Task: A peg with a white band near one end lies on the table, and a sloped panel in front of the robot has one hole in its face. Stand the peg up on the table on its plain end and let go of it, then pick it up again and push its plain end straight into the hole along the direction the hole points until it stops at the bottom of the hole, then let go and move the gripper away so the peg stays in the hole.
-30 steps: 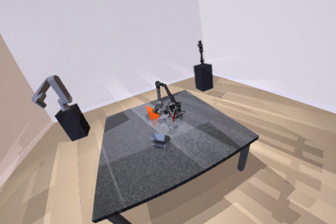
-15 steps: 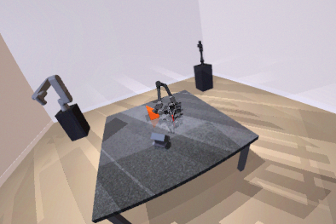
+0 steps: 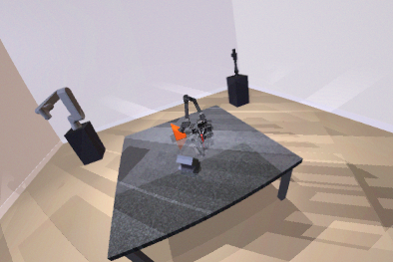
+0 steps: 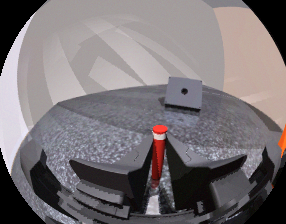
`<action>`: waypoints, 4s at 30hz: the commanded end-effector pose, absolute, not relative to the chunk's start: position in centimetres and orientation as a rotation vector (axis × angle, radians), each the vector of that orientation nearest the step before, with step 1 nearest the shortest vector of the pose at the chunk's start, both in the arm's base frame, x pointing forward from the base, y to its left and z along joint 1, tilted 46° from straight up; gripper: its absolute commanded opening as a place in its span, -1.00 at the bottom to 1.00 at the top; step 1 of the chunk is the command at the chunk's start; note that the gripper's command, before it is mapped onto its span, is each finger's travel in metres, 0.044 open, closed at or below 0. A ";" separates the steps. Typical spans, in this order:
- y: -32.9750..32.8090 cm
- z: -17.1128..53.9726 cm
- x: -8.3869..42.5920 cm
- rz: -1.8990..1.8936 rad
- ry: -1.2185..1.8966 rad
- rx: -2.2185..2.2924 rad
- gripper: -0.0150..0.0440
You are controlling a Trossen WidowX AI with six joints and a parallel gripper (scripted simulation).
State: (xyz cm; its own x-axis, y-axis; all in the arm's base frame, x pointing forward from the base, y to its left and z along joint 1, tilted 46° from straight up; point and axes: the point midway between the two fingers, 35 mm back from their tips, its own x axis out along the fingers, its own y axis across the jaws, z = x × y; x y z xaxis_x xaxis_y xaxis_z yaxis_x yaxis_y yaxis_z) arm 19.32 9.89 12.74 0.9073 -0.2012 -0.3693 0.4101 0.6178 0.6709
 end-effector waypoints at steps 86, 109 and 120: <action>10.1 12.6 18.8 -0.378 0.203 0.832 1.00; -1.3 23.9 18.2 -0.376 0.196 0.826 1.00; -0.4 21.9 19.0 -0.374 0.435 0.649 1.00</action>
